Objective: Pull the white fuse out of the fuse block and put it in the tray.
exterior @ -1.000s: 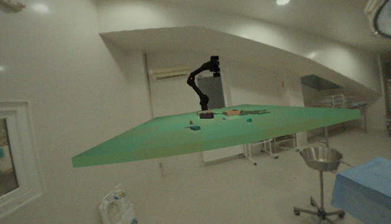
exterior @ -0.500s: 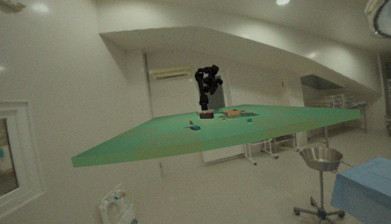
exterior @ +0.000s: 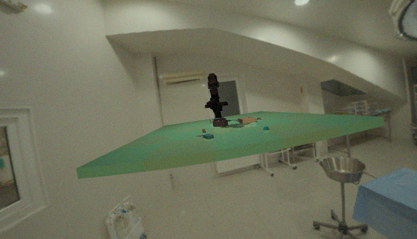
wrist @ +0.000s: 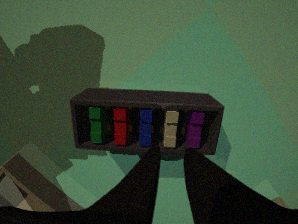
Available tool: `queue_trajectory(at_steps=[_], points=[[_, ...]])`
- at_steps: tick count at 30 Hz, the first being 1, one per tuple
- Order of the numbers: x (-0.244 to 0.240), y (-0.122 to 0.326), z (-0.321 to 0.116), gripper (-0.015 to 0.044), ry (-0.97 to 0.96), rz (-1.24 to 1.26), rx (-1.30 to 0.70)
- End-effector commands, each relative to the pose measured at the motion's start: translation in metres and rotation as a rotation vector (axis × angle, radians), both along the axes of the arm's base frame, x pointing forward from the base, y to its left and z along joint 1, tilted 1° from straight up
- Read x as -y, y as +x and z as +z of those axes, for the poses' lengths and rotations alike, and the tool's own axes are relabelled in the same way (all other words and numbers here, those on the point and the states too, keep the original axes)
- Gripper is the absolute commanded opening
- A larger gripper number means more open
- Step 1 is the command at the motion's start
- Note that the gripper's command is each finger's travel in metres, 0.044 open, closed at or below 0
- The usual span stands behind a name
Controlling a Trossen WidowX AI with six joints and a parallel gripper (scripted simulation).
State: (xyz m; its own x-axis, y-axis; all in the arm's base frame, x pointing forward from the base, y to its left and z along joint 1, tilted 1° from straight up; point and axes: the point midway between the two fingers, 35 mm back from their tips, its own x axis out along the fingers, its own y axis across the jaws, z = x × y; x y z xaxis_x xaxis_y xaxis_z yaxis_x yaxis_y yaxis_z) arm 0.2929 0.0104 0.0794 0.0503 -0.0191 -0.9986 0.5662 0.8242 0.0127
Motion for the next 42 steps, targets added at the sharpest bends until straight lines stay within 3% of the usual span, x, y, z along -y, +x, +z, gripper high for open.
queue_trajectory(at_steps=[1, 42], points=[[0.001, -0.002, -0.003, 0.007, 0.01, 0.008, -0.01], [0.002, -0.002, -0.032, 0.007, 0.01, 0.008, -0.01]])
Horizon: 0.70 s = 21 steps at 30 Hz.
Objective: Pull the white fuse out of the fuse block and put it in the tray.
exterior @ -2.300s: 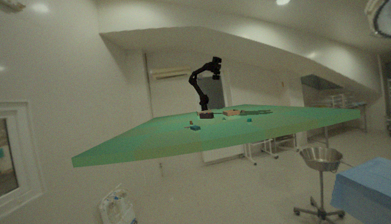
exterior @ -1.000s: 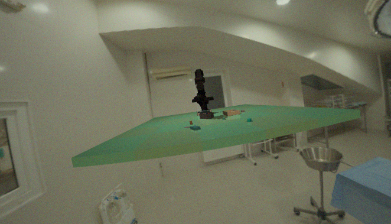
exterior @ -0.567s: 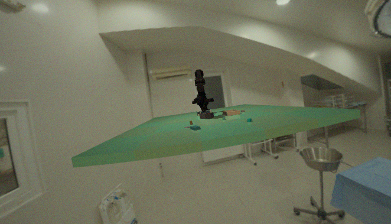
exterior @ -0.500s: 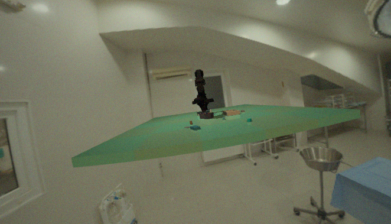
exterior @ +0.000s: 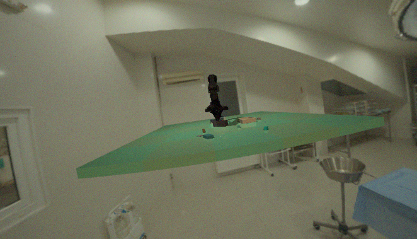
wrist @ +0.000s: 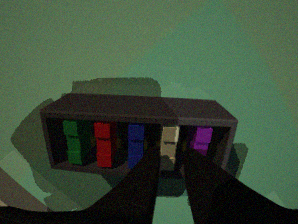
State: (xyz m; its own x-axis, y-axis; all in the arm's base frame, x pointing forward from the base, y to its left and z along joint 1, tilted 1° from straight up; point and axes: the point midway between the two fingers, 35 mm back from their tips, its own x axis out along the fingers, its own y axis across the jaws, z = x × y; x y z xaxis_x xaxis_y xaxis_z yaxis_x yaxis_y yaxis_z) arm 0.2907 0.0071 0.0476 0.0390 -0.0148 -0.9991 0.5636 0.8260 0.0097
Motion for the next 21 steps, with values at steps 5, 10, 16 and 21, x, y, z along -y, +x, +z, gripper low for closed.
queue_trajectory(at_steps=[5, 10, 16, 21], points=[[-0.001, 0.0, -0.002, 0.007, 0.006, 0.004, 0.001], [-0.001, 0.001, -0.006, 0.007, 0.006, 0.004, 0.001], [-0.001, 0.001, -0.01, 0.007, 0.006, 0.004, 0.001], [0.0, 0.0, -0.009, 0.0057, 0.0, 0.0, 0.0]])
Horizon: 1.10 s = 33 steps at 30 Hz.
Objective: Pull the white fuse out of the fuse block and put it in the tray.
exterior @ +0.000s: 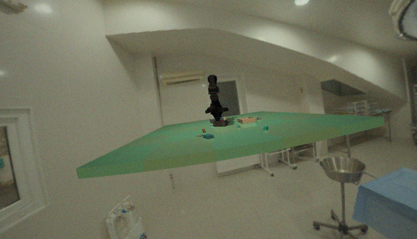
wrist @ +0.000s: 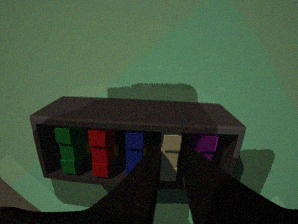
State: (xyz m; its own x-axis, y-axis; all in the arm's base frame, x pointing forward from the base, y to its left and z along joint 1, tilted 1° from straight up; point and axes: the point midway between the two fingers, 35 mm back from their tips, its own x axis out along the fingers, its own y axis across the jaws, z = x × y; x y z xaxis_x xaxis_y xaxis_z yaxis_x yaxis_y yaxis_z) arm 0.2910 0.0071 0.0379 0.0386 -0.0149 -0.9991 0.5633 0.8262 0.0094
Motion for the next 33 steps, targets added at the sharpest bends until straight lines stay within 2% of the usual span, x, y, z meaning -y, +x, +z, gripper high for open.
queue_trajectory(at_steps=[1, 9, 33], points=[[0.0, 0.0001, 0.0002, 0.005, 0.0, 0.0, 0.0], [0.0, 0.0001, 0.0002, 0.0, 0.0, 0.0, 0.0], [-0.0002, 0.0003, 0.0101, 0.0, 0.001, 0.001, 0.001]])
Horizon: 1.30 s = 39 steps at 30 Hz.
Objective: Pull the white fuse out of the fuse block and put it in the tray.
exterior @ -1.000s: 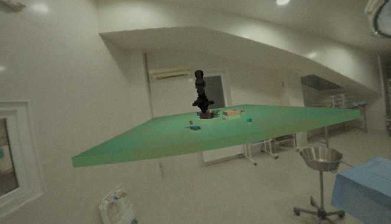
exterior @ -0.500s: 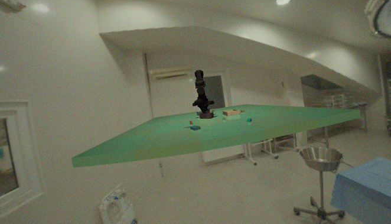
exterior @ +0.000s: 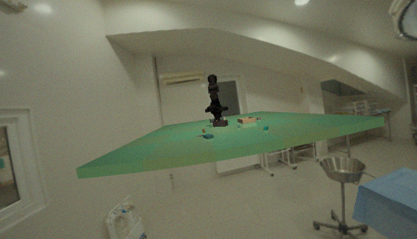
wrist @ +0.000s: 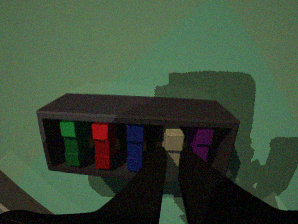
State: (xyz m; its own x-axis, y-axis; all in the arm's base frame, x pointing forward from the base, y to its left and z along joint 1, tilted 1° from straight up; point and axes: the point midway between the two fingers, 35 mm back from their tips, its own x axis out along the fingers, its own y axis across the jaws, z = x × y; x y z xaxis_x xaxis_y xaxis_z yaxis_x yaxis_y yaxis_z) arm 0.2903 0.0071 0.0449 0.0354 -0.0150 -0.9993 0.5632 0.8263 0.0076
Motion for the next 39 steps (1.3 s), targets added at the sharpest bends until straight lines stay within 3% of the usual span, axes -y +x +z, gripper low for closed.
queue_trajectory(at_steps=[1, 39], points=[[0.0, 0.001, 0.004, 0.0, 0.002, 0.001, 0.004], [-0.001, 0.0, 0.022, 0.0, 0.004, 0.003, 0.005]])
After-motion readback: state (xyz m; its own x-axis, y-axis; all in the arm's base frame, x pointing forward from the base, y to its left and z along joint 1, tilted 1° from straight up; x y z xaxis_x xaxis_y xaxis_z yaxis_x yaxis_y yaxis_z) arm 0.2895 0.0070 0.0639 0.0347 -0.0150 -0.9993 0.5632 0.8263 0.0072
